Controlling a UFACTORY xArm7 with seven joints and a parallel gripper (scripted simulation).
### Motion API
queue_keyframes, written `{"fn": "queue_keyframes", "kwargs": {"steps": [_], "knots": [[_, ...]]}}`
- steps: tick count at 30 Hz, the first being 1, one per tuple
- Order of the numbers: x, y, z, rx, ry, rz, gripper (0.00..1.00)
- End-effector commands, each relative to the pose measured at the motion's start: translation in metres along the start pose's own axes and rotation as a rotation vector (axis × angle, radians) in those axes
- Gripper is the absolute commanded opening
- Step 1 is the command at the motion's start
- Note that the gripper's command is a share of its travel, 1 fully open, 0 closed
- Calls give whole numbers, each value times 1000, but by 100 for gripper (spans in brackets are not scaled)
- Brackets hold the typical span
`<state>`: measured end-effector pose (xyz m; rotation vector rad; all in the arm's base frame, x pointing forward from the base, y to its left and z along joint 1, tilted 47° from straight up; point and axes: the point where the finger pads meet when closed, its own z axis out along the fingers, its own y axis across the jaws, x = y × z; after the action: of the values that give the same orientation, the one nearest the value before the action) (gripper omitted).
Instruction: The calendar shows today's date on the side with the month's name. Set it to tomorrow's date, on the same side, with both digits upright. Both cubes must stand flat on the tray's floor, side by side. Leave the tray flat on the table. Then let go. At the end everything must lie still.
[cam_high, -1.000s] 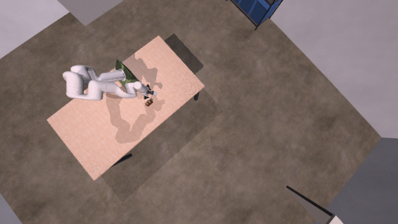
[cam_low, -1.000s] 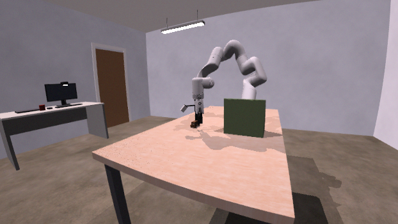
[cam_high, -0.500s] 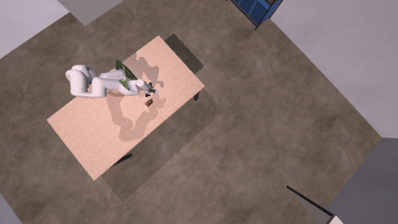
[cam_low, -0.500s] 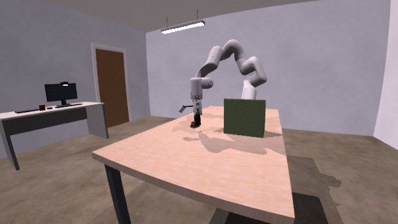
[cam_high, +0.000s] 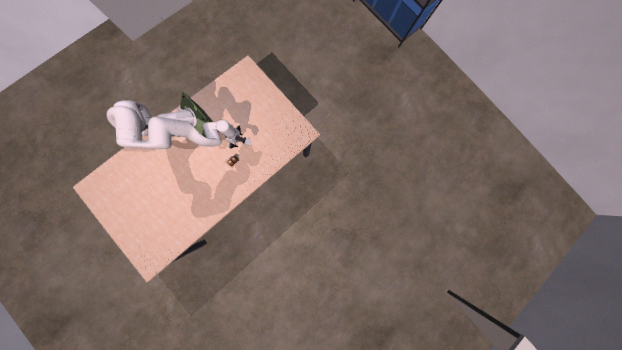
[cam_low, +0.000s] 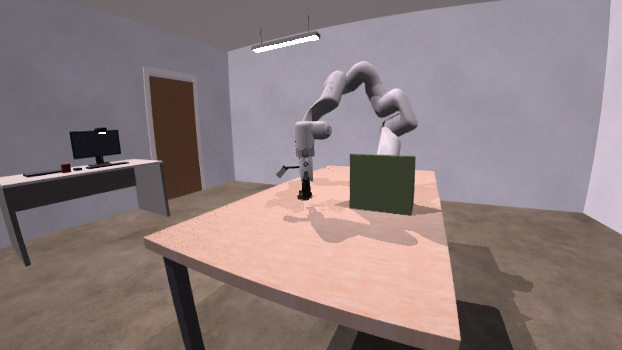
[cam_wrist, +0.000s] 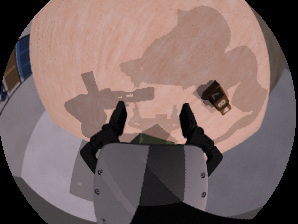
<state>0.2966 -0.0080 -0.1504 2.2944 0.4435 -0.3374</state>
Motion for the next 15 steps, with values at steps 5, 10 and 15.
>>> {"fn": "queue_keyframes", "kwargs": {"steps": [5,10,15], "knots": [[2,-1,12,1,3,0,100],[2,-1,24,1,3,0,100],[2,-1,33,1,3,0,100]]}}
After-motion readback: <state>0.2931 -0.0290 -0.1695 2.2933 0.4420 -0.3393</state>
